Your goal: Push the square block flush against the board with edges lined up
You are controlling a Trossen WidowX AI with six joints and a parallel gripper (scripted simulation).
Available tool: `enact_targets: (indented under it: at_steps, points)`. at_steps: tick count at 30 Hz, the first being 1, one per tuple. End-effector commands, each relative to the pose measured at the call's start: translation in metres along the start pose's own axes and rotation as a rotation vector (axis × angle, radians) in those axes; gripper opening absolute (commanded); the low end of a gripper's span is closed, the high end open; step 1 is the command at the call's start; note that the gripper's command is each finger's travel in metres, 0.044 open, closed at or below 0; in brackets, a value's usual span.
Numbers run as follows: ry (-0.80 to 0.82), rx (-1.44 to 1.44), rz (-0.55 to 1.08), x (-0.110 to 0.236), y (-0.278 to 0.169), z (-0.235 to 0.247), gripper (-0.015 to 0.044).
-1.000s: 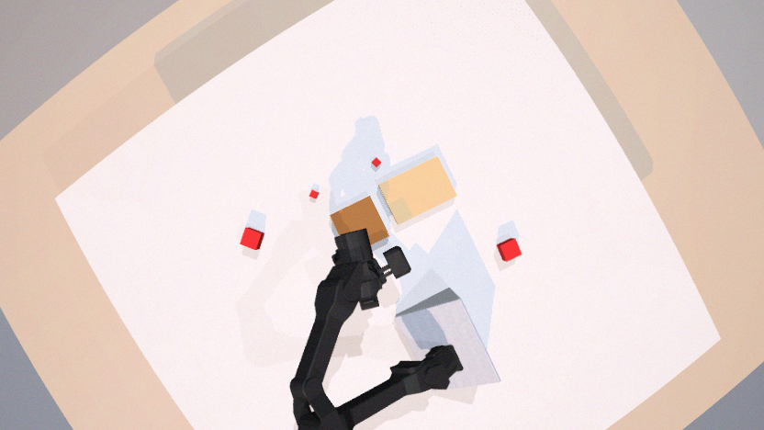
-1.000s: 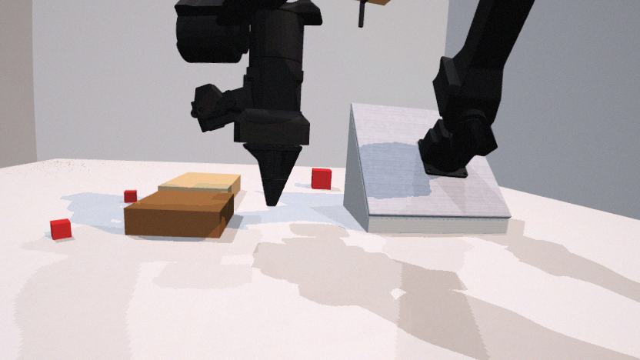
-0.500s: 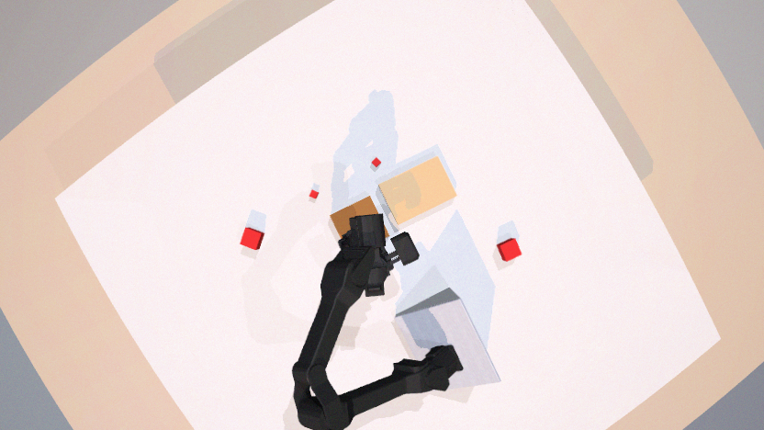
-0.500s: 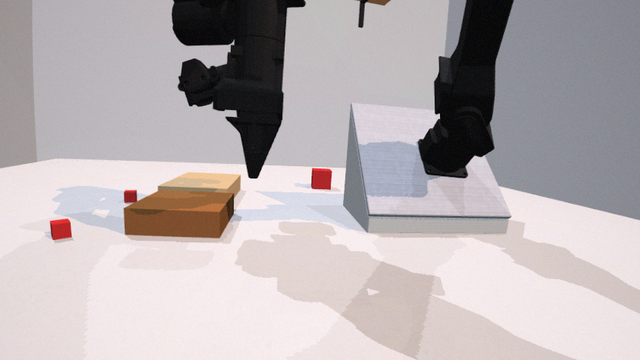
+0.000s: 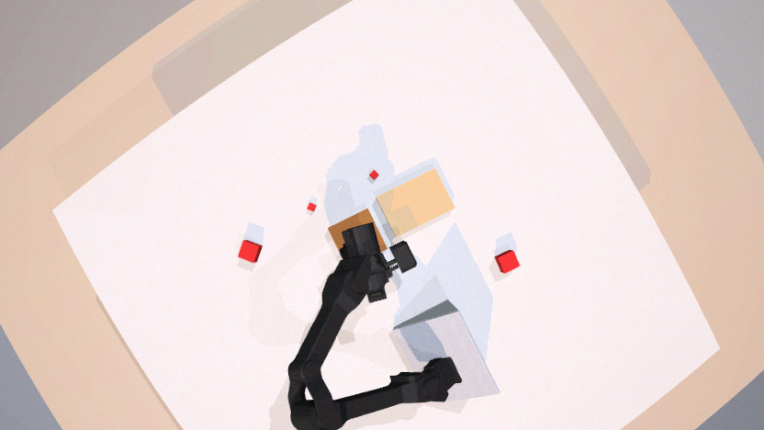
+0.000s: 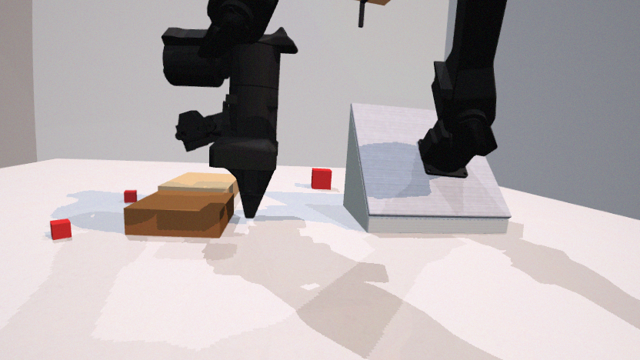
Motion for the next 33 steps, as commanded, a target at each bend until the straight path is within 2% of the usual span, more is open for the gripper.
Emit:
enact_targets:
  at_steps: [1,33]
  points:
    - [0.007,-0.005,0.001,-0.004,0.001,0.0,0.0]
    - [0.006,-0.004,0.0,-0.003,0.032,-0.007,0.0]
Point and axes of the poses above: the point midway between the two fingers, 35 mm back from their tips, its own x axis back along the fingers, its own z axis across the jaws, y = z × x, the point moved 6 cm from there along x, back along the fingers, and after that the axes turned 12 degrees about x, right-handed, at the moved point
